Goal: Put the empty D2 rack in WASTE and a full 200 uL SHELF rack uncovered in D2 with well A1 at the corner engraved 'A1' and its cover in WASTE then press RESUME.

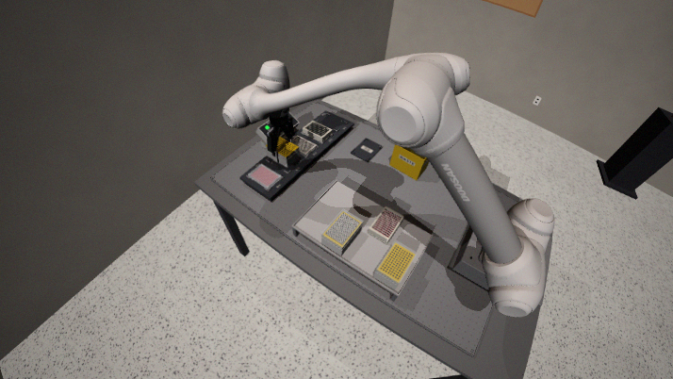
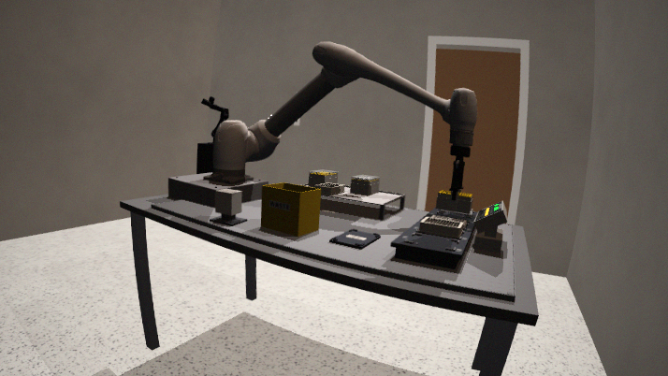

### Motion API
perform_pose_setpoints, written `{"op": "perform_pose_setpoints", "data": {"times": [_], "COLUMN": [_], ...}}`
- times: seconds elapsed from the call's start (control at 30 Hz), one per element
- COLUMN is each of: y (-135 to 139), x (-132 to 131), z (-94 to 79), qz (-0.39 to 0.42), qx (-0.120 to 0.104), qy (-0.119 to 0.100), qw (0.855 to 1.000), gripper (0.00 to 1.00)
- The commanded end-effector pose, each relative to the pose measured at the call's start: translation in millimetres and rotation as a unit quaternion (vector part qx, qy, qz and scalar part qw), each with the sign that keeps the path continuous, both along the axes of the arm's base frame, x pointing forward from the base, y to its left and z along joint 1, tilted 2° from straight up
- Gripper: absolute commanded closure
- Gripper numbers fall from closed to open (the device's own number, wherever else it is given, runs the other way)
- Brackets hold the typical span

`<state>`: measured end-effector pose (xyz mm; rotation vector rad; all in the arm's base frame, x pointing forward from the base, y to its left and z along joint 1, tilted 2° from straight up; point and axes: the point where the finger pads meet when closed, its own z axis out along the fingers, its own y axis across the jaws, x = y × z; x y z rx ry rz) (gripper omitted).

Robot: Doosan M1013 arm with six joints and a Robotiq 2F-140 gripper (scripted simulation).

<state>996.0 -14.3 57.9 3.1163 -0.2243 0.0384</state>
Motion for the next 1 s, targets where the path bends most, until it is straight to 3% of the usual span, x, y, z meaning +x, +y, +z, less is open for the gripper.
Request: {"op": "perform_pose_setpoints", "data": {"times": [0.0, 0.97], "y": [0.1, 0.9], "x": [-0.1, -1.1], "z": [4.6, 46.2], "qz": [0.0, 0.0], "qx": [0.0, 0.0], "qy": [0.0, 0.0], "qw": [1.0, 1.0], "gripper": [1.0, 1.0]}}
